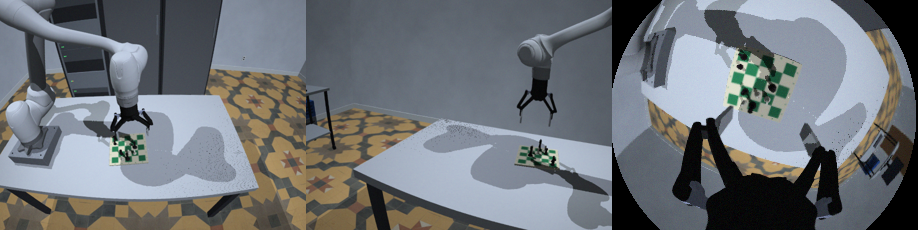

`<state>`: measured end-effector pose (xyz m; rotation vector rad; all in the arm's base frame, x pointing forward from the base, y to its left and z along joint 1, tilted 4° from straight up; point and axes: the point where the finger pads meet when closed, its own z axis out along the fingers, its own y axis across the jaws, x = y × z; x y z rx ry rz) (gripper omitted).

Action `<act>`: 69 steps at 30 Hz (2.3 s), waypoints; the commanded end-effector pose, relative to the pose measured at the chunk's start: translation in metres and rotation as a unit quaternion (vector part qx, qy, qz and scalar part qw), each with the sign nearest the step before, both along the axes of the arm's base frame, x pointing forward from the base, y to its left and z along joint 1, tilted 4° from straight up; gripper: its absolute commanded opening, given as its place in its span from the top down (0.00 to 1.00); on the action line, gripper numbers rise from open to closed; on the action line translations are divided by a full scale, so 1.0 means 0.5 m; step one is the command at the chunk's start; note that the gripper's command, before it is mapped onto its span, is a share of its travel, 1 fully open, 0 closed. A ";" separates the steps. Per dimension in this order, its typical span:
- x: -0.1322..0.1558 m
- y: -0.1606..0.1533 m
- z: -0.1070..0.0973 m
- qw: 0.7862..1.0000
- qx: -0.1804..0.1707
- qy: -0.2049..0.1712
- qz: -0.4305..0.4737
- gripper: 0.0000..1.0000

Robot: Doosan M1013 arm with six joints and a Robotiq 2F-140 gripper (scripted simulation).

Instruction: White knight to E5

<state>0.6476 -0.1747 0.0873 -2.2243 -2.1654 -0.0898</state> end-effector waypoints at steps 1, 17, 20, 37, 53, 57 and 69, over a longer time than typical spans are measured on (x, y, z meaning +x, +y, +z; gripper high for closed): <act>0.000 0.000 0.000 1.000 0.000 0.000 0.000 0.00; -0.001 0.002 -0.014 0.981 -0.003 -0.010 0.191 0.00; -0.002 0.002 -0.018 0.972 -0.004 -0.012 0.236 0.00; -0.007 0.006 -0.058 0.782 -0.013 -0.026 0.623 0.00; -0.007 0.006 -0.059 0.709 -0.005 -0.038 0.704 0.77; -0.007 0.006 -0.059 0.709 -0.005 -0.038 0.704 0.77; -0.007 0.006 -0.059 0.709 -0.005 -0.038 0.704 0.77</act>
